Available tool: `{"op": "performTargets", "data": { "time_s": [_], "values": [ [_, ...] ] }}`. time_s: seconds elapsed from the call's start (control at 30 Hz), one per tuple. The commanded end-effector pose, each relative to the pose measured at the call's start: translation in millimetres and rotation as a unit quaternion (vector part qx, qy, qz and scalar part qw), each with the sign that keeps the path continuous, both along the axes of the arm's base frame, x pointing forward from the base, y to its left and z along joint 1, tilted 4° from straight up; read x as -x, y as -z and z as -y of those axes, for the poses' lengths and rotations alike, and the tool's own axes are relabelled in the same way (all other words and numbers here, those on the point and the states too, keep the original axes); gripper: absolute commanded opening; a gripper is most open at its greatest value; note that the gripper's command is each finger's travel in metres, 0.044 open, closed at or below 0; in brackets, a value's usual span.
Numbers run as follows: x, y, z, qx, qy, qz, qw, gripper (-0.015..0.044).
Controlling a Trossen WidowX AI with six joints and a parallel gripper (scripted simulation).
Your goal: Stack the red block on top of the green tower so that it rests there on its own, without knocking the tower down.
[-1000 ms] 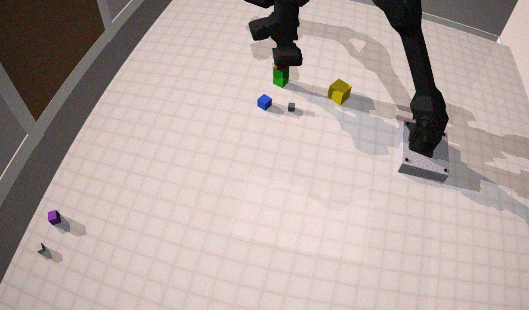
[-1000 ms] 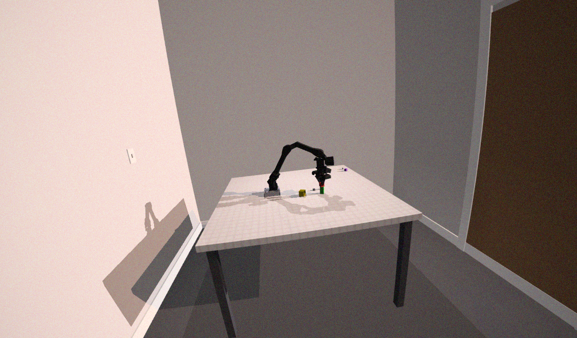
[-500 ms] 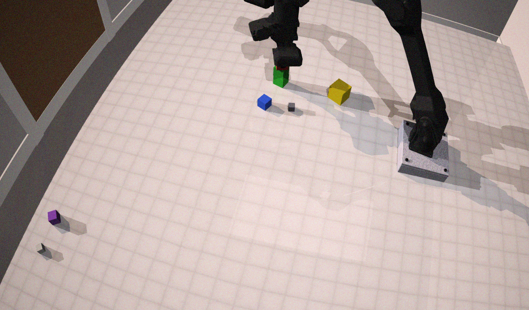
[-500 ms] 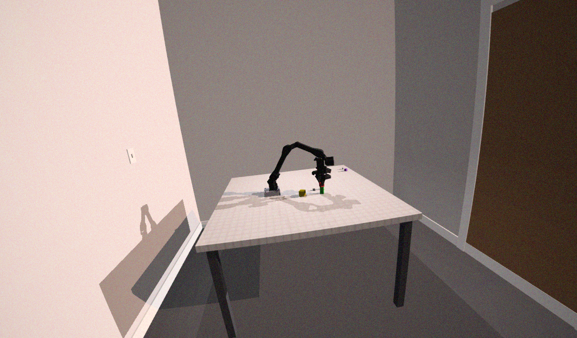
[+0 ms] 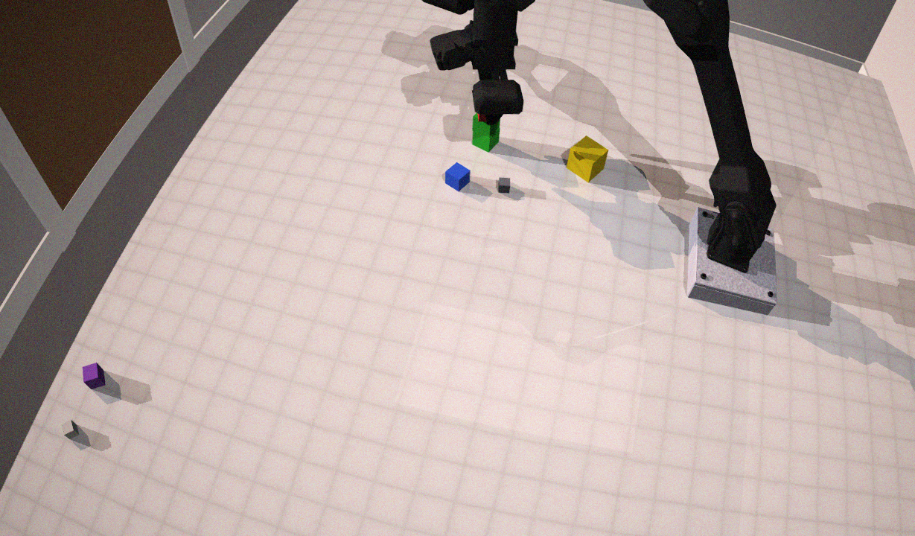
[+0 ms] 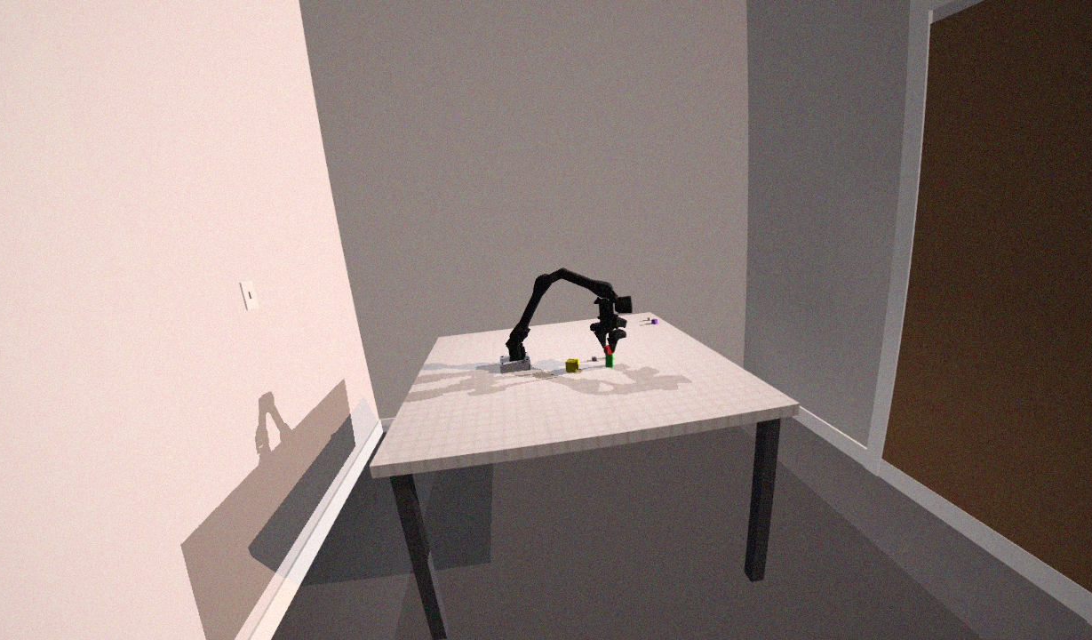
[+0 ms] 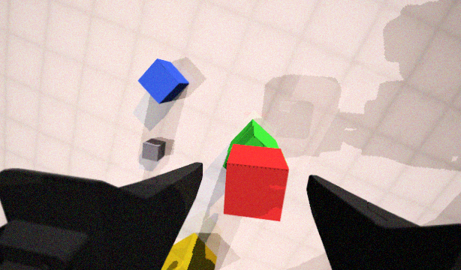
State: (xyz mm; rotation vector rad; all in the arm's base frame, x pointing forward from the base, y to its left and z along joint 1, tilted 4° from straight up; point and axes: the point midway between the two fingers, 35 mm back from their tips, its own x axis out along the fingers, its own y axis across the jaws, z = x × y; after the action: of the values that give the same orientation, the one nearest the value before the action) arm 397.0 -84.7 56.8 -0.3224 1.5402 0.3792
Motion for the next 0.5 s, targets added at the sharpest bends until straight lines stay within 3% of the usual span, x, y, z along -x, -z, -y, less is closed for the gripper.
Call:
{"op": "performTargets", "data": {
  "time_s": [0.0,0.07,0.47],
  "values": [
    [0.0,0.6,0.1,0.0,0.0,0.0,1.0,0.0394],
    [0.0,0.6,0.1,0.0,0.0,0.0,1.0,0.044],
    [0.0,0.6,0.1,0.0,0.0,0.0,1.0,0.044]
  ]
}}
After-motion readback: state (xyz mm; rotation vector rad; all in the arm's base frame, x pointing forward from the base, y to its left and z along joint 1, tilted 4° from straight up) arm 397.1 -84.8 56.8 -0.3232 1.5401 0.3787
